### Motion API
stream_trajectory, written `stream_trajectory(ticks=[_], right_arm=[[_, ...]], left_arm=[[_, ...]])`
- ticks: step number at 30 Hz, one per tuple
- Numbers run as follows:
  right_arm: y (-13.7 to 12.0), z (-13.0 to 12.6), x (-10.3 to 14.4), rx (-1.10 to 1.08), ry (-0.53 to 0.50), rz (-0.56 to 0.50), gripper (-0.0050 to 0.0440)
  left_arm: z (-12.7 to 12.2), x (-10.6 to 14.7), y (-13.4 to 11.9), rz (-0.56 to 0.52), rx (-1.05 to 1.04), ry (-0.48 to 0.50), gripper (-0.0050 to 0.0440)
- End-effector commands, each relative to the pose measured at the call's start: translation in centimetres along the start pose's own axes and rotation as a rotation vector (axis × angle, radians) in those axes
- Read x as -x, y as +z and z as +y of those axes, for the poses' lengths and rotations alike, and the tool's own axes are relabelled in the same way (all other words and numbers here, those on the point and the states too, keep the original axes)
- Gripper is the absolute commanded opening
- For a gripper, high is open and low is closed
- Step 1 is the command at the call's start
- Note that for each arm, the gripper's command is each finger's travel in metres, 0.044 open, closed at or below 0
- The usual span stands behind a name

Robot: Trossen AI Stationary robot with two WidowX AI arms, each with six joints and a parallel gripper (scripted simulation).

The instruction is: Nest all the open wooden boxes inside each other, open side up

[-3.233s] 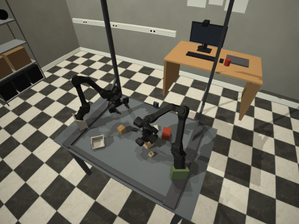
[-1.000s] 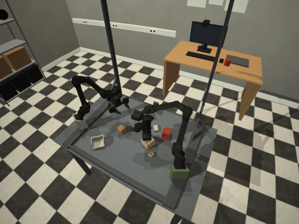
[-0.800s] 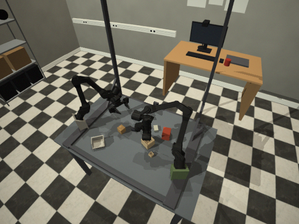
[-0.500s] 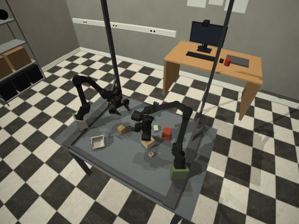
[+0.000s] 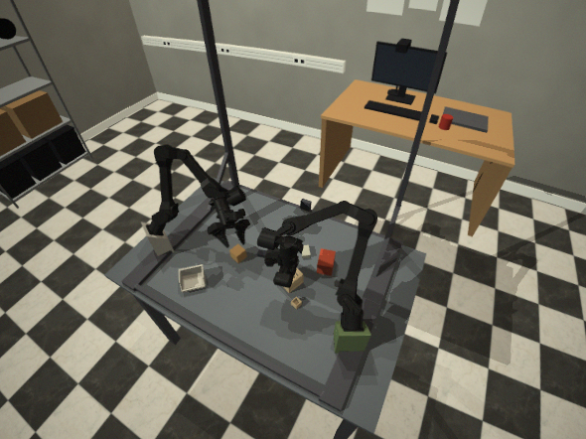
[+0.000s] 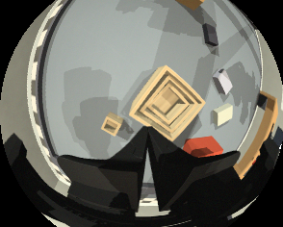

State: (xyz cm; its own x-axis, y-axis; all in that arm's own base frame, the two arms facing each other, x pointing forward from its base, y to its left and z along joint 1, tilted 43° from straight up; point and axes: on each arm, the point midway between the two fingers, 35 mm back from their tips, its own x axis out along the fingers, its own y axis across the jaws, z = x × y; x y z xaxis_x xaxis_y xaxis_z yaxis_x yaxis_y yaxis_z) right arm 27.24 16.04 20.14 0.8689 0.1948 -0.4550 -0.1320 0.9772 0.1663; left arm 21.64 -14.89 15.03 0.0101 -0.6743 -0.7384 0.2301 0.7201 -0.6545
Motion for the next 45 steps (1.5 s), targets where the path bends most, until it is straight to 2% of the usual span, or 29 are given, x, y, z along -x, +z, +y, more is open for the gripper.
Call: stream_trajectory(ticks=[1, 7, 9, 10, 14, 21, 24, 26, 32, 39, 45], right_arm=[[-1.0, -2.0, -2.1, 0.099, 0.006, 0.196, 0.0400], [-3.9, -5.5, -3.0, 0.123, 0.043, 0.472, 0.0400], [-3.9, -5.5, -3.0, 0.123, 0.043, 0.472, 0.0400], [-4.6, -6.1, -2.8, 0.117, 0.051, 0.532, 0.0400], [-6.1, -8.2, -2.2, 0.042, 0.137, 0.705, 0.0400], [-6.9, -10.1, -0.3, -0.150, 0.287, 0.874, 0.0400], [-6.7, -10.6, 0.5, -0.253, 0.357, 0.908, 0.0400], [-6.7, -10.6, 0.5, -0.253, 0.357, 0.908, 0.0400], [-5.7, -11.4, 1.4, -0.403, 0.451, 0.912, 0.0400], [-5.3, -11.6, 1.6, -0.440, 0.472, 0.907, 0.0400], [-5.6, -11.5, 1.7, -0.439, 0.469, 0.912, 0.0400]], left_arm=[[0.7, -0.2, -0.3, -0.023, -0.089, -0.007, -0.0050], [2.0, -1.2, -1.0, -0.024, -0.195, -0.005, -0.0050], [2.0, -1.2, -1.0, -0.024, -0.195, -0.005, -0.0050], [2.2, -1.4, -1.1, -0.023, -0.212, -0.005, -0.0050], [3.3, -2.2, -1.8, -0.020, -0.294, -0.004, -0.0050], [4.5, -3.1, -2.8, -0.023, -0.405, -0.003, -0.0050], [5.1, -3.5, -3.2, -0.022, -0.447, -0.003, -0.0050], [5.1, -3.5, -3.2, -0.022, -0.447, -0.003, -0.0050], [5.7, -4.0, -3.8, -0.022, -0.505, -0.002, -0.0050], [5.8, -4.0, -3.8, -0.027, -0.523, 0.001, -0.0050], [6.1, -5.6, -4.0, -0.006, -0.506, 0.002, -0.0050]])
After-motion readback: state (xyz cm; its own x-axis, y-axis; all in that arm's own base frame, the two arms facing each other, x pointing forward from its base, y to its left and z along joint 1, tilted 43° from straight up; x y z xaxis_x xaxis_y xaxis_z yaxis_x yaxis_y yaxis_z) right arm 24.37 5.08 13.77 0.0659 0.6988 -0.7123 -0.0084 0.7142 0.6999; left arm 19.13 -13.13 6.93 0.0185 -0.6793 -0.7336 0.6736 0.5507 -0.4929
